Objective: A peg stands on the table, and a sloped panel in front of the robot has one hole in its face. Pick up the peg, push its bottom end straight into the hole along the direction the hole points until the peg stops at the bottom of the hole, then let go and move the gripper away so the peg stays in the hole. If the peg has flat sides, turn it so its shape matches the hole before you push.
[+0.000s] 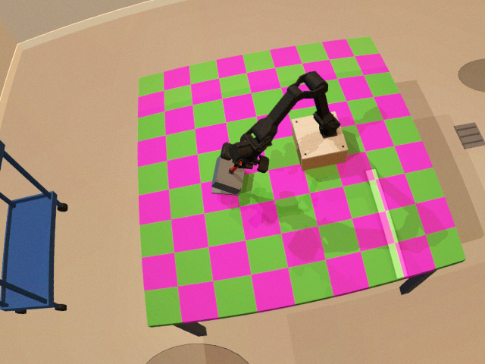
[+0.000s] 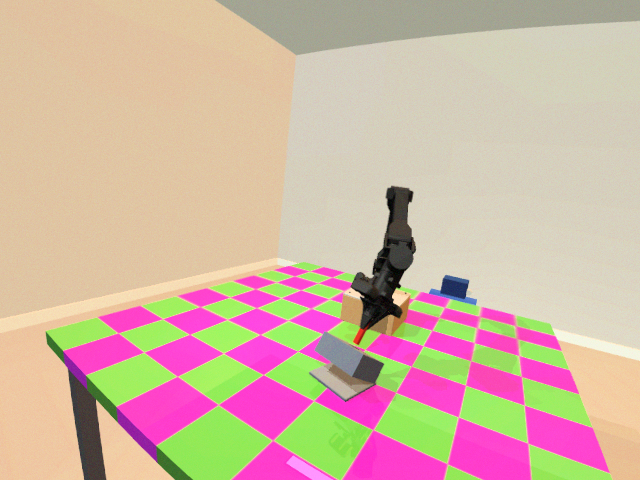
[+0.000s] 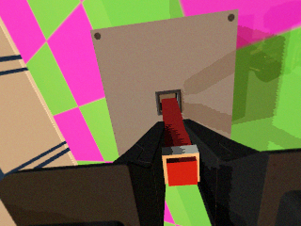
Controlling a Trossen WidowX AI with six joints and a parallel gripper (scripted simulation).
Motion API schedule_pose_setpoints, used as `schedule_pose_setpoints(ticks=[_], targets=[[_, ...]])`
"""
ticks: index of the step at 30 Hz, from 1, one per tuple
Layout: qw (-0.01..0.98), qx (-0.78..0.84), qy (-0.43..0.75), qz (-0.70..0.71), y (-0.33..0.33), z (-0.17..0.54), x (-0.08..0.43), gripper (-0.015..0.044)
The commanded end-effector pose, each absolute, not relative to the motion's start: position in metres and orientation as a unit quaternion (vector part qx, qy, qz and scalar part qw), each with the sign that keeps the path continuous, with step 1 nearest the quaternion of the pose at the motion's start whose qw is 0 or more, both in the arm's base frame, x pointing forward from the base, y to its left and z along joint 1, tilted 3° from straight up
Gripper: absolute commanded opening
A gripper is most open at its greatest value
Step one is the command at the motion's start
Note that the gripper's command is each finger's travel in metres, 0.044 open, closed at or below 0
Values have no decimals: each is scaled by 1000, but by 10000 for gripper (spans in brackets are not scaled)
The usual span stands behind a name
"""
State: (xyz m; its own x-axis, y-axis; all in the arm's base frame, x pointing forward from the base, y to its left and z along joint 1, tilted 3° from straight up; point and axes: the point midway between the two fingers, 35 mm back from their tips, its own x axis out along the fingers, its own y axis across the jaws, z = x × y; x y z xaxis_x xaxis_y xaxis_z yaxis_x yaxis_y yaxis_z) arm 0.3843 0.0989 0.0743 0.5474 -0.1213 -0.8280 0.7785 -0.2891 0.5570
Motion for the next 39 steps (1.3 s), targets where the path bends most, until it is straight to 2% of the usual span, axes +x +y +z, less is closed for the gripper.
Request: schedule_pose_setpoints(ticks=[1,39], targets=[[546,690,238,-411,99,72,386,0],[547,690,238,-410,98,58,398,0]])
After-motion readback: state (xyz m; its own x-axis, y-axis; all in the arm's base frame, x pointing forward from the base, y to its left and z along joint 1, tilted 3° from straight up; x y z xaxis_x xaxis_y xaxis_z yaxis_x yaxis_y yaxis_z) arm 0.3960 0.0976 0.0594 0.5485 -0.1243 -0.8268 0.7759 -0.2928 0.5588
